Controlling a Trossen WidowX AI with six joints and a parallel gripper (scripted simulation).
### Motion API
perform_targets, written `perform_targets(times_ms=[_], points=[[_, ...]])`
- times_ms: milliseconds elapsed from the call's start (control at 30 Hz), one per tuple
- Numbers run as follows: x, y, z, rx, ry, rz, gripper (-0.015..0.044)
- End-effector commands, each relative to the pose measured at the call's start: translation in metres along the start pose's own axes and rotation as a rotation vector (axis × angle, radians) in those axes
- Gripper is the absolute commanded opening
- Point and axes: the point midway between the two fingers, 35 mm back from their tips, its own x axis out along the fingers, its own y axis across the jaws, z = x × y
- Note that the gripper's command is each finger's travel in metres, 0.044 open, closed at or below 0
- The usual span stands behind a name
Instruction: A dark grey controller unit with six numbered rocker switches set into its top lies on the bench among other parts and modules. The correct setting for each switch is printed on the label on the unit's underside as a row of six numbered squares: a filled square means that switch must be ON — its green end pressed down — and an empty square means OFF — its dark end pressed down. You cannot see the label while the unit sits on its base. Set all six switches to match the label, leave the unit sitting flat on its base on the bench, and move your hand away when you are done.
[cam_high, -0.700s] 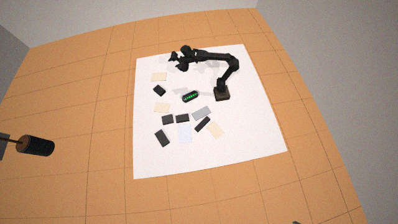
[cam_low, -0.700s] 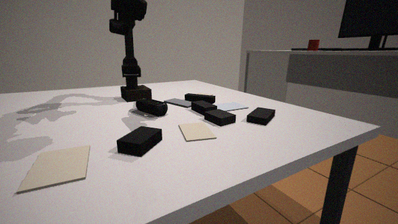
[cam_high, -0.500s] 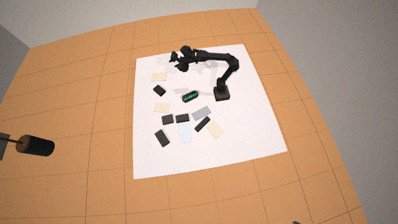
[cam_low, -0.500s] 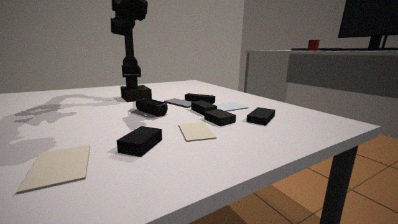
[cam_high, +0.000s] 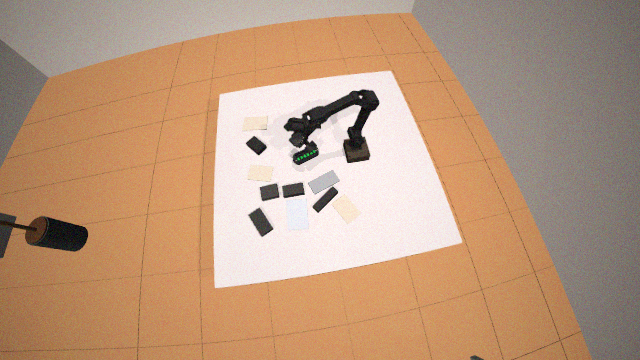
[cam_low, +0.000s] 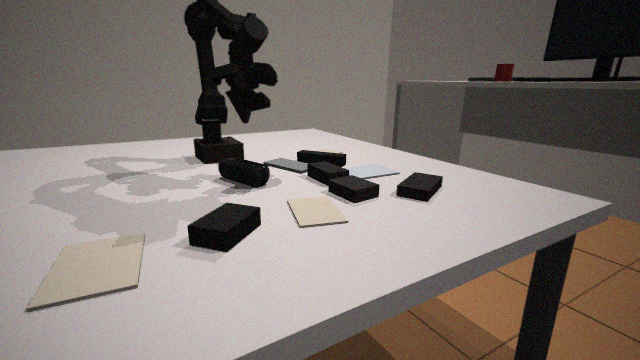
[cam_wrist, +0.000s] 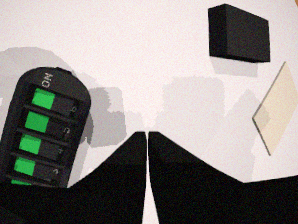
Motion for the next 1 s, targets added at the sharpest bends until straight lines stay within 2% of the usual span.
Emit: perform_targets(times_ms=[0,233,967], points=[[0.021,0.068,-0.024,0.181,0.172,0.112,0.0],[0.029,0.132,-0.063,0.351,0.396,0.133,0.0],[0.05,0.143,-0.067,0.352,0.398,0.133,0.0]])
